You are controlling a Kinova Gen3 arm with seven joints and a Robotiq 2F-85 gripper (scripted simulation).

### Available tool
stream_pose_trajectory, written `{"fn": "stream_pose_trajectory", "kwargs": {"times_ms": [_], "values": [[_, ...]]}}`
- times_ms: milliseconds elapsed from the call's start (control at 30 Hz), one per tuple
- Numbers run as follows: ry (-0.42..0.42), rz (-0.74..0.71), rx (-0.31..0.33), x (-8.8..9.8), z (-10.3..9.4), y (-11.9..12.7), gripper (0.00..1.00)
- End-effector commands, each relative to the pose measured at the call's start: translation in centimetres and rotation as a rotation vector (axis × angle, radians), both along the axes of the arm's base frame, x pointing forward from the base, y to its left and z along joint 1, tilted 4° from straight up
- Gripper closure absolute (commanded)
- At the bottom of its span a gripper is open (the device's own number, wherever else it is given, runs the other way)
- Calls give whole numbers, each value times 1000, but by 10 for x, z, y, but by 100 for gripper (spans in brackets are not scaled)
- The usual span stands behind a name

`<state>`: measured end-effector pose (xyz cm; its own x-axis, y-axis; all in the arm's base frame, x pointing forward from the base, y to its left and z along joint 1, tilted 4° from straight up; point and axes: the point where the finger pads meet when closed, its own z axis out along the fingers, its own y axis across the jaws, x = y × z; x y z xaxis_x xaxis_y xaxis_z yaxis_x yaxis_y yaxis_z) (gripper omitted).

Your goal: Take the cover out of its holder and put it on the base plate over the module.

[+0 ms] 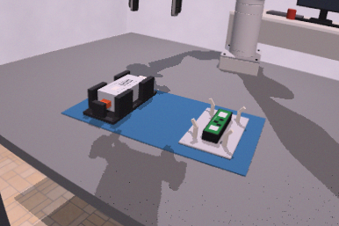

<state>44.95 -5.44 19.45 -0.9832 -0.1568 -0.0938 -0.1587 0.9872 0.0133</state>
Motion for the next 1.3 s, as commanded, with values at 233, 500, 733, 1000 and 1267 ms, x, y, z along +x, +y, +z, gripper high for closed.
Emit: {"fn": "stream_pose_trajectory", "kwargs": {"times_ms": [233,500,733,1000,1267], "values": [[18,-18,-8,4,-19,-16,0],[22,-21,-10,21,-58,-39,0],[22,-21,-10,21,-58,-39,0],[21,-20,-10,35,-90,-59,0],[22,-21,-10,38,-98,-64,0]]}}
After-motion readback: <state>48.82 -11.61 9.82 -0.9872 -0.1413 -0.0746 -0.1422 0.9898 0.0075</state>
